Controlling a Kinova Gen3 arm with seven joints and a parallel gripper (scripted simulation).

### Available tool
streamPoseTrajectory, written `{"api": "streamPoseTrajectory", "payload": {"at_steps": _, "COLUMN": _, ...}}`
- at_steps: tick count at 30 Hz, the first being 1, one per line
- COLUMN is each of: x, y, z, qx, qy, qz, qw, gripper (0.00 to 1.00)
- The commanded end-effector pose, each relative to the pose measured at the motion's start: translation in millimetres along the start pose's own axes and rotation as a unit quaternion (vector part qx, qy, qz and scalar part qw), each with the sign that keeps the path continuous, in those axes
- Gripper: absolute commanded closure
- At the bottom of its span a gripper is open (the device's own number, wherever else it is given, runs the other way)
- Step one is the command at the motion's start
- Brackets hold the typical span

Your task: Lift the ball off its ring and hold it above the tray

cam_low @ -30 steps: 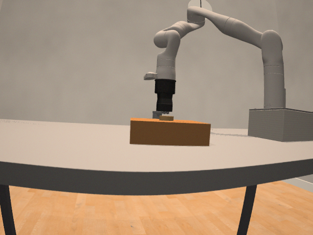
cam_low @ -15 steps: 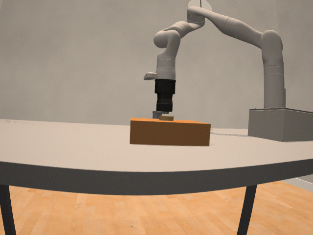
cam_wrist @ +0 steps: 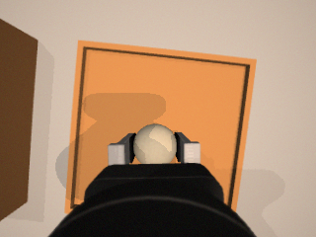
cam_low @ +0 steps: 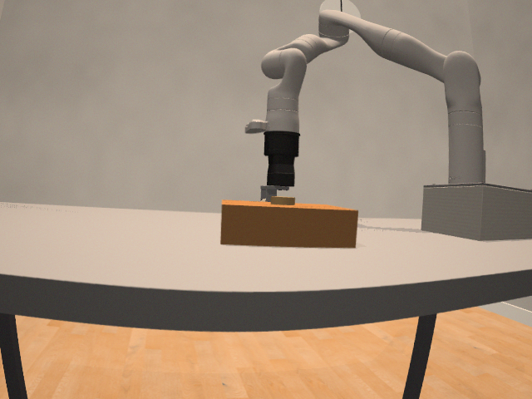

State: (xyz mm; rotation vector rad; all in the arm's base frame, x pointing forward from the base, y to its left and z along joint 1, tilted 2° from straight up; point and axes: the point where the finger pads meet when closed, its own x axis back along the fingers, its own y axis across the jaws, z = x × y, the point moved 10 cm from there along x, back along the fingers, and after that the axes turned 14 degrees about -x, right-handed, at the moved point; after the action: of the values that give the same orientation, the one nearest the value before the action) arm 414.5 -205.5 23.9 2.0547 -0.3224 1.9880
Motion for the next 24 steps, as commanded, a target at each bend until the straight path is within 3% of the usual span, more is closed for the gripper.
{"api": "streamPoseTrajectory", "payload": {"at_steps": 1, "x": 19.6, "y": 1.9, "z": 3.2, "qx": -0.001, "qy": 0.006, "qz": -0.002, "qw": 1.0, "gripper": 1.0}}
{"api": "streamPoseTrajectory", "payload": {"at_steps": 6, "x": 44.2, "y": 1.3, "z": 2.0, "qx": 0.0, "qy": 0.006, "qz": -0.002, "qw": 1.0, "gripper": 1.0}}
{"api": "streamPoseTrajectory", "payload": {"at_steps": 24, "x": 44.4, "y": 1.2, "z": 2.0, "qx": 0.0, "qy": 0.006, "qz": -0.002, "qw": 1.0, "gripper": 1.0}}
